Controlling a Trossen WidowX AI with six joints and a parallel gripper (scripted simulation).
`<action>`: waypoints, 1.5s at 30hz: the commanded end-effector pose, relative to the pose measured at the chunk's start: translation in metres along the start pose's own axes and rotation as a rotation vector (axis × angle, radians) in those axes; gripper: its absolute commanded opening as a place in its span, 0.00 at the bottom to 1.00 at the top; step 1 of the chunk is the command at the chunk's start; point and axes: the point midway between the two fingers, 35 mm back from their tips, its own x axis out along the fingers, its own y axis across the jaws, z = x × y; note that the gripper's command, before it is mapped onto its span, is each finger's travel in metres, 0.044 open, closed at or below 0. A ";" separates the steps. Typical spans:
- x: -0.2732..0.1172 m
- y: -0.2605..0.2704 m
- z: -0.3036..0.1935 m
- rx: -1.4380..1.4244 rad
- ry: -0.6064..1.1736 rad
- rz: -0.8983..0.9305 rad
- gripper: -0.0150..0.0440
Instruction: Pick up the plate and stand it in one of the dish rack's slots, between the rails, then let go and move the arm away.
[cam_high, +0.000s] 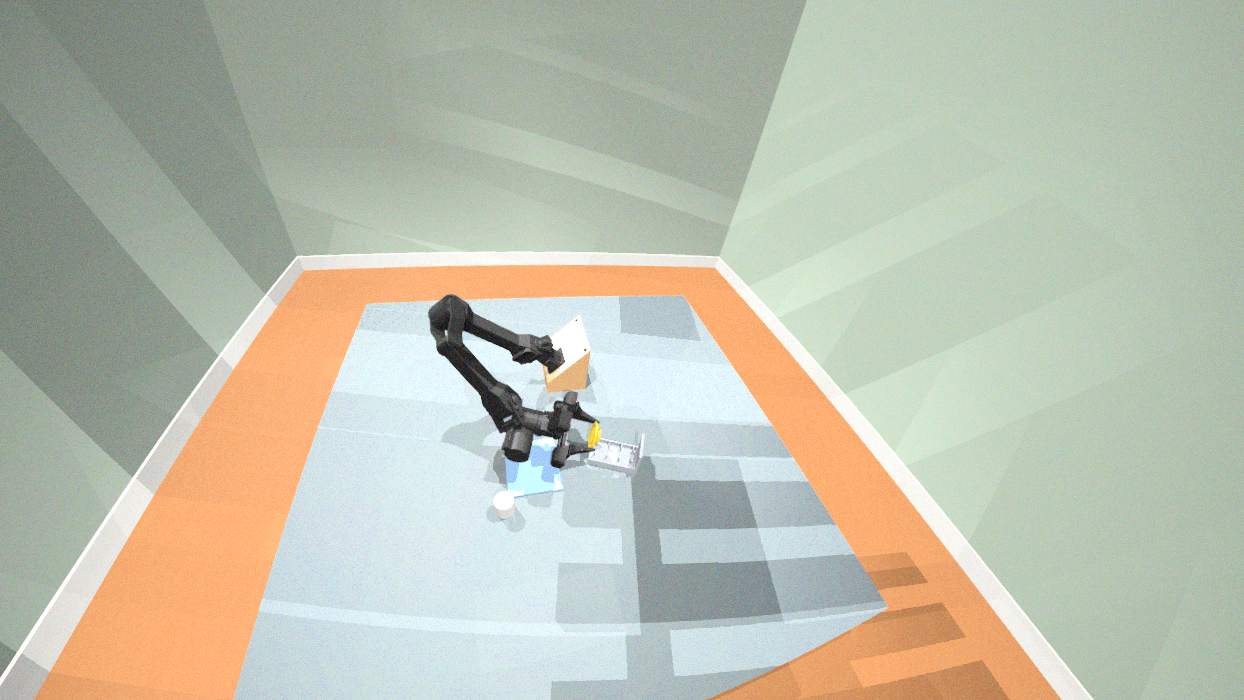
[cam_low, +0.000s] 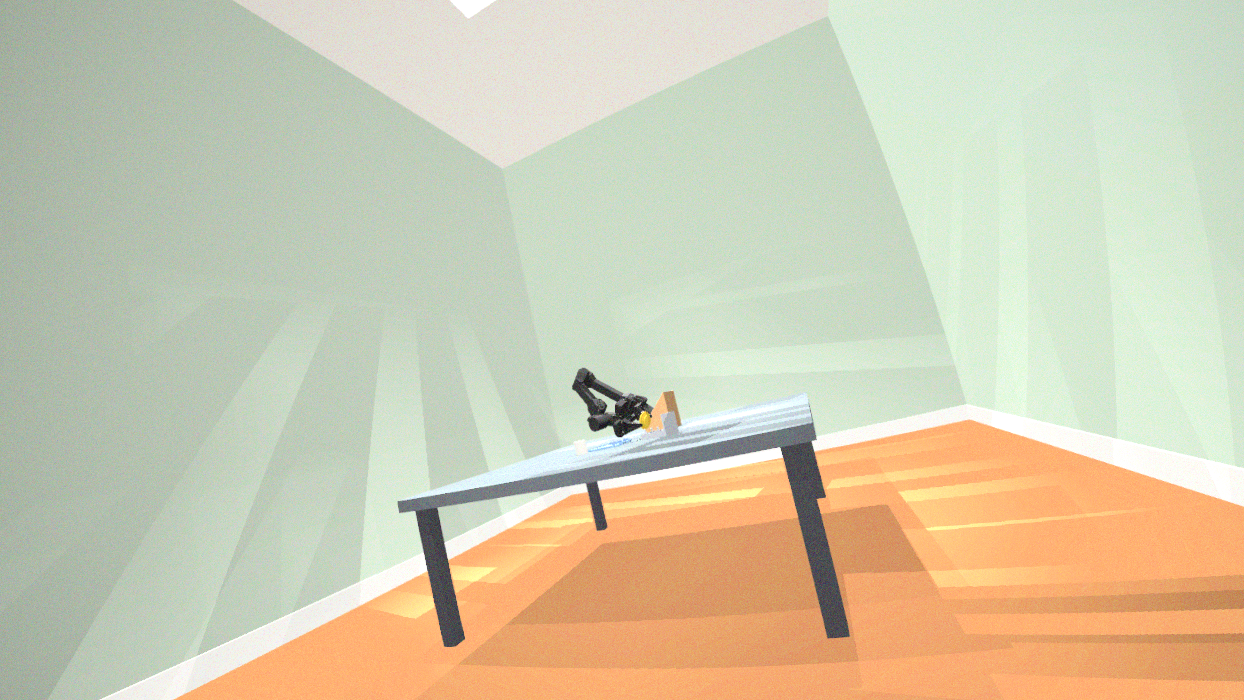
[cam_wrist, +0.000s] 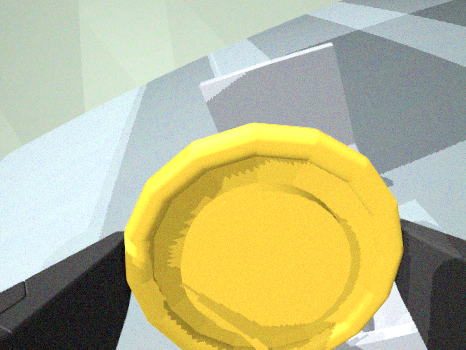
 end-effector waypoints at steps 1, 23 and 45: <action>-0.003 0.002 -0.002 -0.091 -0.050 -0.029 0.25; -0.002 -0.003 -0.002 -0.285 -0.129 -0.128 0.25; 0.027 -0.005 0.006 -0.298 -0.131 -0.132 0.25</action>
